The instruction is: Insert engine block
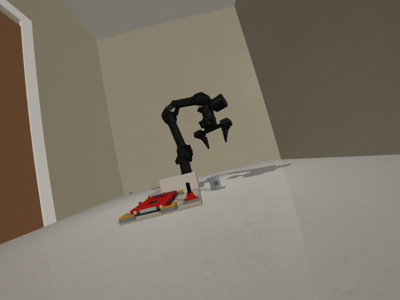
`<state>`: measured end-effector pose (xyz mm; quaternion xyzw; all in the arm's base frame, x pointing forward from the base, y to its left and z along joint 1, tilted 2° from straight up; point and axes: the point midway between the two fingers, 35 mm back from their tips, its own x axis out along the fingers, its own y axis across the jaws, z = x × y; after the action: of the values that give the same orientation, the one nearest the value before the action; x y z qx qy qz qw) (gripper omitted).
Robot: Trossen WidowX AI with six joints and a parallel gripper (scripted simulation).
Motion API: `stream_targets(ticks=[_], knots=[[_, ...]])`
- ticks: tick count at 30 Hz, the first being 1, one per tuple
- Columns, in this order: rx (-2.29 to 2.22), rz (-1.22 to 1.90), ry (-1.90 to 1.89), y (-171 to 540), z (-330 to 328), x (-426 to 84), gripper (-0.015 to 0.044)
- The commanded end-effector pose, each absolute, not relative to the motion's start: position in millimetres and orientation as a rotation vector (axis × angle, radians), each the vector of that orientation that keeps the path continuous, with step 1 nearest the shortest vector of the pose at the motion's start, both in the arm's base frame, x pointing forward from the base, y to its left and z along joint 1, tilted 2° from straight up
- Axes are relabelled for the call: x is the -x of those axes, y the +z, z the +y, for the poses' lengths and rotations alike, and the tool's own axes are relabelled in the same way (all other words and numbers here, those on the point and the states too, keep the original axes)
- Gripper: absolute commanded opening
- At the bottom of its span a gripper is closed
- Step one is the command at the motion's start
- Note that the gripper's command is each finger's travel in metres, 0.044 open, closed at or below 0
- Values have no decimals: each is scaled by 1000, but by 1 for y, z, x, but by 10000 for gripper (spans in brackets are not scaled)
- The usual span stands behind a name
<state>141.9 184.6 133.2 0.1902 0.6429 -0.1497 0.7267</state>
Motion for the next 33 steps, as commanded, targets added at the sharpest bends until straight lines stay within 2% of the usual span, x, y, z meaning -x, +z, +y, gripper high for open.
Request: stream_targets(ticks=[1, 33], knots=[[-495, 1417, -425, 127, 182, -150, 440], [-1301, 1140, -1276, 89, 150, -230, 440]])
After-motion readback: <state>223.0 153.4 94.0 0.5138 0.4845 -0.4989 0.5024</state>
